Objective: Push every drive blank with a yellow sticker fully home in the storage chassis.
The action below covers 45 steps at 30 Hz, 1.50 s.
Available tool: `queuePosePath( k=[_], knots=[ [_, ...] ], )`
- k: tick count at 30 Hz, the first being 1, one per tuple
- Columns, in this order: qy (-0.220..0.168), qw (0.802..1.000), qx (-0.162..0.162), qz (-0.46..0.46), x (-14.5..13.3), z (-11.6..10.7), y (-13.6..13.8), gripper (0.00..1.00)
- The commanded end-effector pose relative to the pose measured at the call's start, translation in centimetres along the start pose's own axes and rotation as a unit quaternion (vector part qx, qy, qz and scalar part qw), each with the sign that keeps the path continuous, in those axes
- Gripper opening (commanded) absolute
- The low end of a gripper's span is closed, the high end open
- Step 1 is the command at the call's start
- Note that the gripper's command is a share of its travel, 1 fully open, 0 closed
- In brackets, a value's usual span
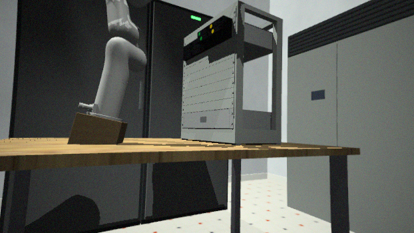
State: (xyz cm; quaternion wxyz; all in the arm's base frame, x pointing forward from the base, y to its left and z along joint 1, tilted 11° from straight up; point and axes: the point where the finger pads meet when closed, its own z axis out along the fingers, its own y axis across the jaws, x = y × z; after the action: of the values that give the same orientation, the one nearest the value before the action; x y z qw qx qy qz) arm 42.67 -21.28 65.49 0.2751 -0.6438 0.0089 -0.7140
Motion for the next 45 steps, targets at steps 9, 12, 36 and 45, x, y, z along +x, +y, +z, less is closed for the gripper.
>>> queuePosePath(
  k=[9,12,36,45],
  knots=[
    [0.14,0.989,-0.034,-0.016,4.9,-0.5,-9.5,1.0],
    [0.181,0.983,-0.041,-0.004,5.6,-2.0,-12.2,1.0],
    [0.311,0.933,-0.07,0.168,1.3,-13.3,-19.3,1.0],
    [0.308,0.91,-0.08,0.264,-3.9,-17.1,-19.5,1.0]
  ],
)
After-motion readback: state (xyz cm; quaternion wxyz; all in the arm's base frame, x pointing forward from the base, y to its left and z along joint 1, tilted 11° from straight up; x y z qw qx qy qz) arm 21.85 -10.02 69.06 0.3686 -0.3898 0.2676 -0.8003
